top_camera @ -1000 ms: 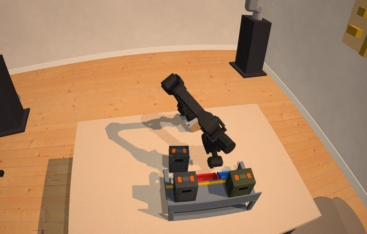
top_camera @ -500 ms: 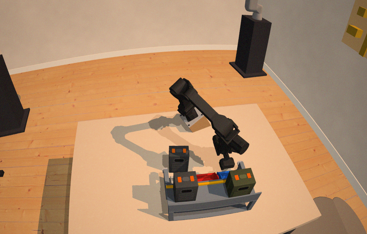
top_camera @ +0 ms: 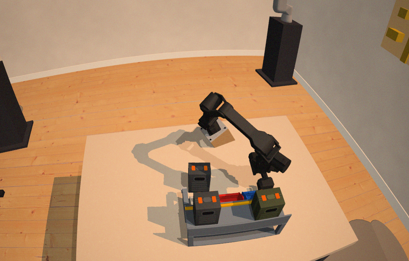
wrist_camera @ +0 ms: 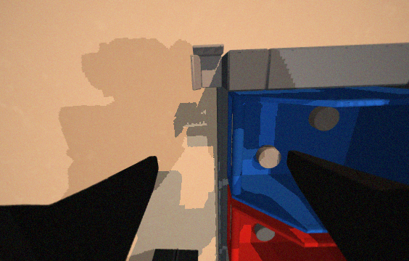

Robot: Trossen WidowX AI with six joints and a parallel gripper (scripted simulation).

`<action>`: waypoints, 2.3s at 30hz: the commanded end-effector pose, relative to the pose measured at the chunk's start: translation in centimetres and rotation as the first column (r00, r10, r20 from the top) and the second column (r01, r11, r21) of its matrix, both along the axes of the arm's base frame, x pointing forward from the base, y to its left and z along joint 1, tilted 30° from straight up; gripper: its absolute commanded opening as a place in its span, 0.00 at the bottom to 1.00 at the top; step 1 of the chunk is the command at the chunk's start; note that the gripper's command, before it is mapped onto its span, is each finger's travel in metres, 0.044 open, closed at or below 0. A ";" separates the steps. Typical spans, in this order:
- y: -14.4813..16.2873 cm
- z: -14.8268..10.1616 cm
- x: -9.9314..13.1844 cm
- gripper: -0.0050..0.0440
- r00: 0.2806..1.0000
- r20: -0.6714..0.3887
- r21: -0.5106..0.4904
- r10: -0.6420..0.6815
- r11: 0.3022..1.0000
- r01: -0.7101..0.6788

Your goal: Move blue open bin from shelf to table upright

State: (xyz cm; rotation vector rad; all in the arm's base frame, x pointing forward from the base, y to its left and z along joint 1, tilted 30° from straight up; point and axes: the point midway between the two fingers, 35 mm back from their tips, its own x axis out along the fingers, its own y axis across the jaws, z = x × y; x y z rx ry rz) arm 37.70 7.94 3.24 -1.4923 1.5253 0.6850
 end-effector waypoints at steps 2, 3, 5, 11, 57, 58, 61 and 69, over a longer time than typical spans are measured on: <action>0.5 0.6 0.8 0.97 1.000 0.022 0.014 -0.009 1.000 0.009; 0.5 0.6 0.8 0.97 1.000 0.022 0.014 -0.009 1.000 0.009; 0.5 0.6 0.8 0.97 1.000 0.022 0.014 -0.009 1.000 0.009; -0.1 0.8 0.3 0.97 1.000 0.023 0.016 -0.009 1.000 0.009; -0.7 1.2 -0.1 0.97 1.000 0.023 0.015 -0.009 1.000 0.009; -0.7 1.2 -0.1 0.97 1.000 0.025 0.011 -0.011 1.000 0.011; -0.7 1.2 -0.1 0.97 1.000 0.025 0.011 -0.011 1.000 0.011; -0.7 1.2 -0.1 0.97 1.000 0.025 0.011 -0.011 1.000 0.011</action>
